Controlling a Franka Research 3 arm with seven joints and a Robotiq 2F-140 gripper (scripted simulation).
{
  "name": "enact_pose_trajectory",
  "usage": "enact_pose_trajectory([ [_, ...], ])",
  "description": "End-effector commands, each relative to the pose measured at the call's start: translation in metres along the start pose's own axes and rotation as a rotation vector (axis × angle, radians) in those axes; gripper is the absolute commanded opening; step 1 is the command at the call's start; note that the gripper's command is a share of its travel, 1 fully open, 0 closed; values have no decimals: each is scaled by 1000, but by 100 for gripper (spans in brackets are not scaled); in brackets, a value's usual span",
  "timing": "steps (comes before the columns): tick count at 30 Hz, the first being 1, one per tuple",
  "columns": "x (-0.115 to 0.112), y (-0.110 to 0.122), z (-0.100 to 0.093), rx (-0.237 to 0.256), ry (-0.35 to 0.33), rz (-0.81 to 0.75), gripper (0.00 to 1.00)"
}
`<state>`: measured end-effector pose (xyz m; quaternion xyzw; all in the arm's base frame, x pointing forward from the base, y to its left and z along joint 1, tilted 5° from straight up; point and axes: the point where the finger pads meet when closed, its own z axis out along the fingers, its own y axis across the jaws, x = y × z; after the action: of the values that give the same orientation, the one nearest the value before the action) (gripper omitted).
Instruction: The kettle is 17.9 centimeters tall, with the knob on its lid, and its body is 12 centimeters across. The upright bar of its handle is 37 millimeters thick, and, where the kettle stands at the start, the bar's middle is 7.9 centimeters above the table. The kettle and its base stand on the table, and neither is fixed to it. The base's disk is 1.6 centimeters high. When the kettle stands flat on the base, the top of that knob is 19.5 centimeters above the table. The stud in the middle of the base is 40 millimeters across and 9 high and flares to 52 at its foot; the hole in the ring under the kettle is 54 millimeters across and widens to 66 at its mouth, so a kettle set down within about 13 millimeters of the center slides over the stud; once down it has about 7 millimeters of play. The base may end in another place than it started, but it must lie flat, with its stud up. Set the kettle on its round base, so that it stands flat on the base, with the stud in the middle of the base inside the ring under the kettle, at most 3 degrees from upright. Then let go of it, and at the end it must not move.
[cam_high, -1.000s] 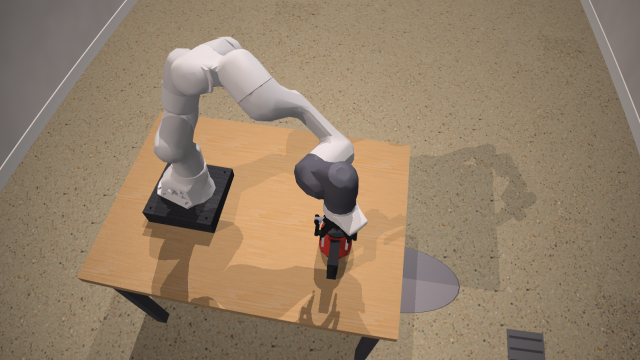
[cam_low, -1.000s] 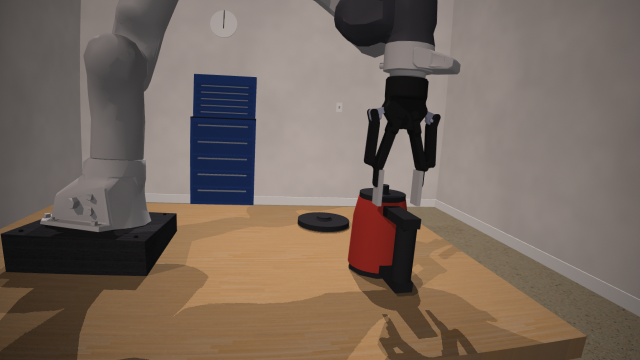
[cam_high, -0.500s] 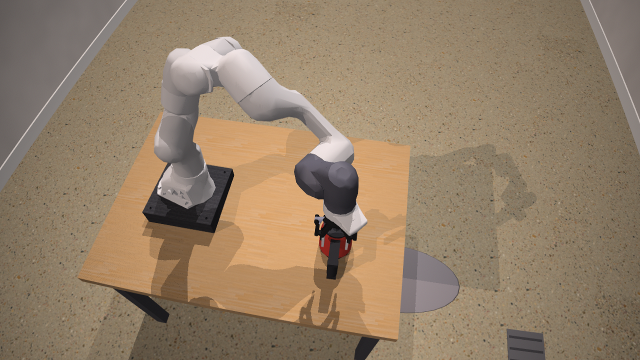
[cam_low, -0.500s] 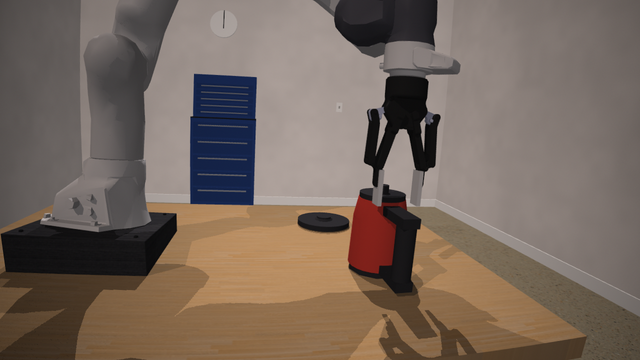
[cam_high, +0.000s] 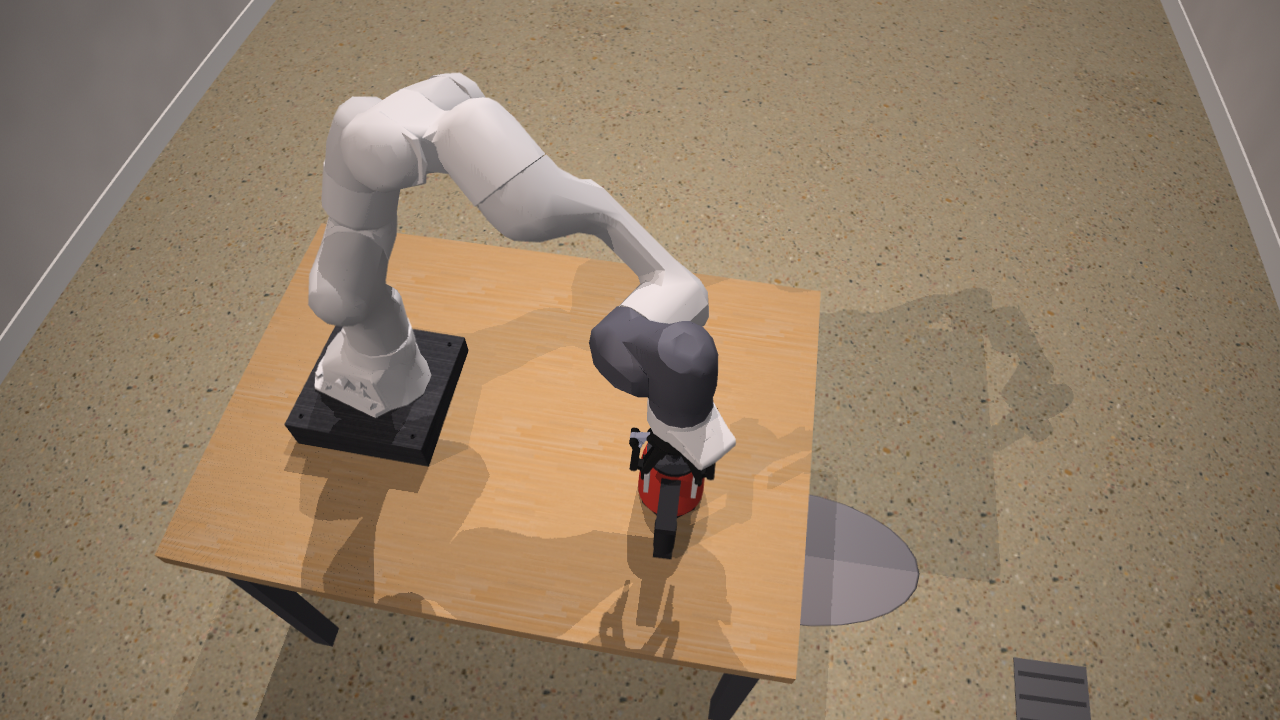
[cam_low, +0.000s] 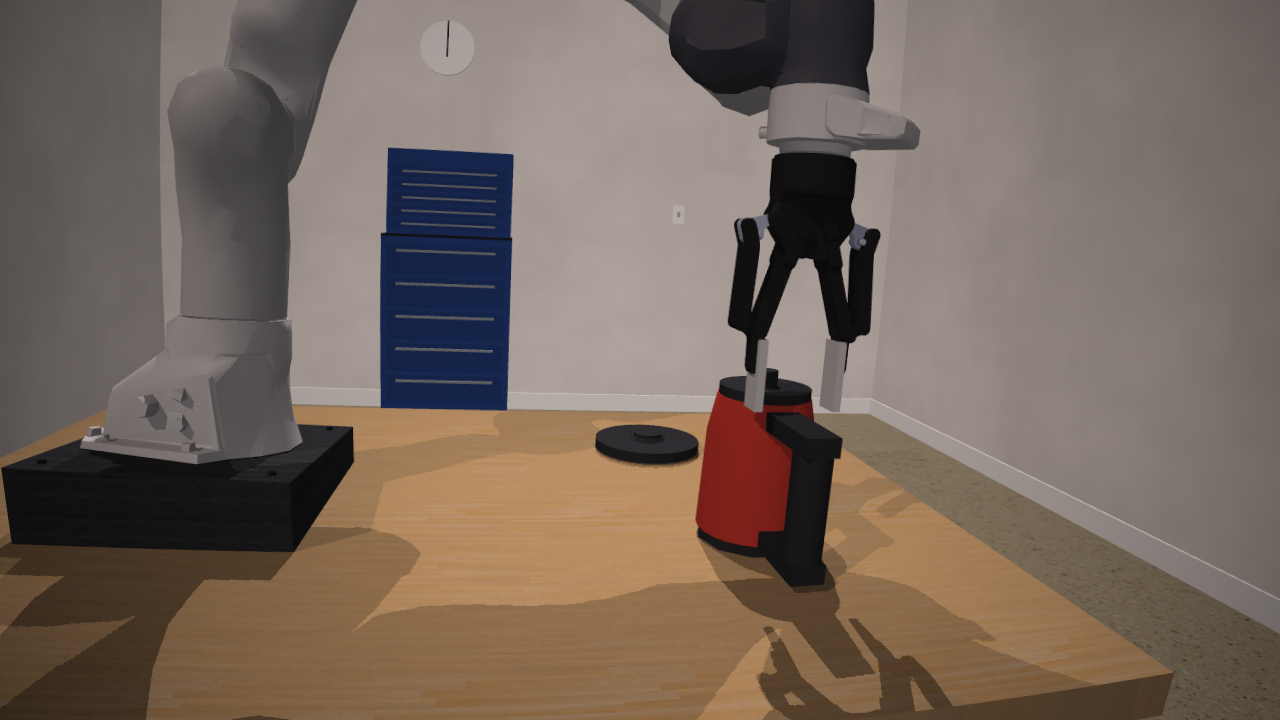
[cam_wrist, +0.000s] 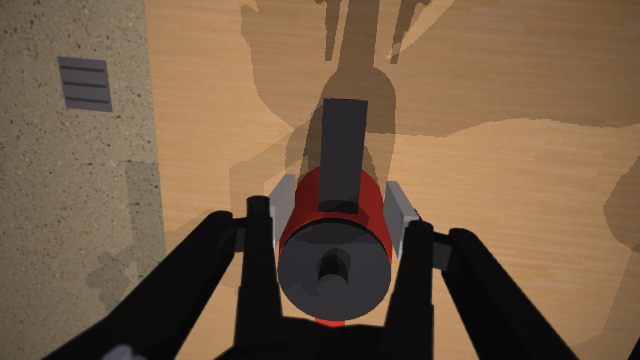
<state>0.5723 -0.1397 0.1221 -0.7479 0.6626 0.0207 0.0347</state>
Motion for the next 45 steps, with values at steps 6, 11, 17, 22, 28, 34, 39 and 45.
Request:
enact_pose_trajectory([
  [6, -3, -1, 0, 2, -2, 3, 47],
  [11, -3, -1, 0, 2, -2, 3, 47],
  [17, -3, -1, 0, 2, -2, 3, 47],
  [22, -3, -1, 0, 2, -2, 3, 47],
  [28, -3, -1, 0, 2, -2, 3, 47],
  [34, -3, -1, 1, 2, -2, 3, 47],
  [39, -3, -1, 7, 2, -2, 3, 47],
  [45, -3, -1, 20, 2, -2, 3, 47],
])
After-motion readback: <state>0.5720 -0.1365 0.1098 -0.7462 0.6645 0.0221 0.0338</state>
